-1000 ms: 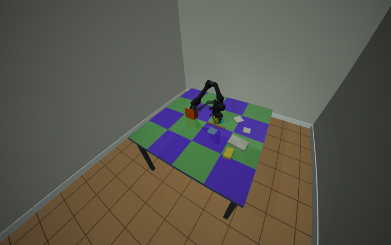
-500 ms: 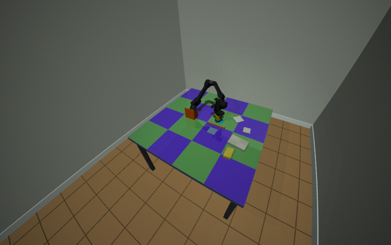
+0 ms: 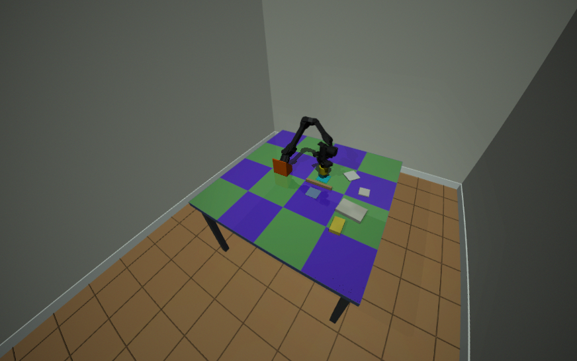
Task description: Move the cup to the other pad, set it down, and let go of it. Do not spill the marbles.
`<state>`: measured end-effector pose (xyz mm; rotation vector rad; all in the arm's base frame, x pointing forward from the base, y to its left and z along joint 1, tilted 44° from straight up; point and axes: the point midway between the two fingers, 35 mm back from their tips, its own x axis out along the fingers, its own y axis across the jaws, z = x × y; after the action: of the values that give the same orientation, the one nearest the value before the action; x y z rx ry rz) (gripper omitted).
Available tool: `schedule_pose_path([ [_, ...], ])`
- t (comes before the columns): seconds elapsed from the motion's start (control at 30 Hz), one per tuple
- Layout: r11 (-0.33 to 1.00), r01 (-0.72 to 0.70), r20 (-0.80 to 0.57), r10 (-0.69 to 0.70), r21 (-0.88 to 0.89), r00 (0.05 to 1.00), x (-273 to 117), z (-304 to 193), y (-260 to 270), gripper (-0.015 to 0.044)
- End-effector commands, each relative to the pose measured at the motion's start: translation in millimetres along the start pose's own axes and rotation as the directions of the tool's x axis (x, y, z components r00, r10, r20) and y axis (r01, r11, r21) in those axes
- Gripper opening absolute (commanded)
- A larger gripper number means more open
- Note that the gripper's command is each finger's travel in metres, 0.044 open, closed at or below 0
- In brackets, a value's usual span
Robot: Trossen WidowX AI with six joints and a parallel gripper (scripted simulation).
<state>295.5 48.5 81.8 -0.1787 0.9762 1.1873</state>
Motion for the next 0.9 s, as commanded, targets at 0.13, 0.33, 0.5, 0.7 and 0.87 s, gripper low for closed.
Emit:
schedule_pose_path([
  [0.13,1.0,0.01,0.008,-0.01,-0.004,1.0,6,3,-1,0.0],
  [0.33,1.0,0.01,0.008,-0.01,-0.004,1.0,15,4,-1,0.0],
  [0.5,1.0,0.01,0.008,-0.01,-0.004,1.0,23,4,-1,0.0],
  [0.7,1.0,0.01,0.008,-0.01,-0.004,1.0,31,4,-1,0.0],
  [0.87,1.0,0.01,0.009,-0.009,-0.004,1.0,38,4,-1,0.0],
])
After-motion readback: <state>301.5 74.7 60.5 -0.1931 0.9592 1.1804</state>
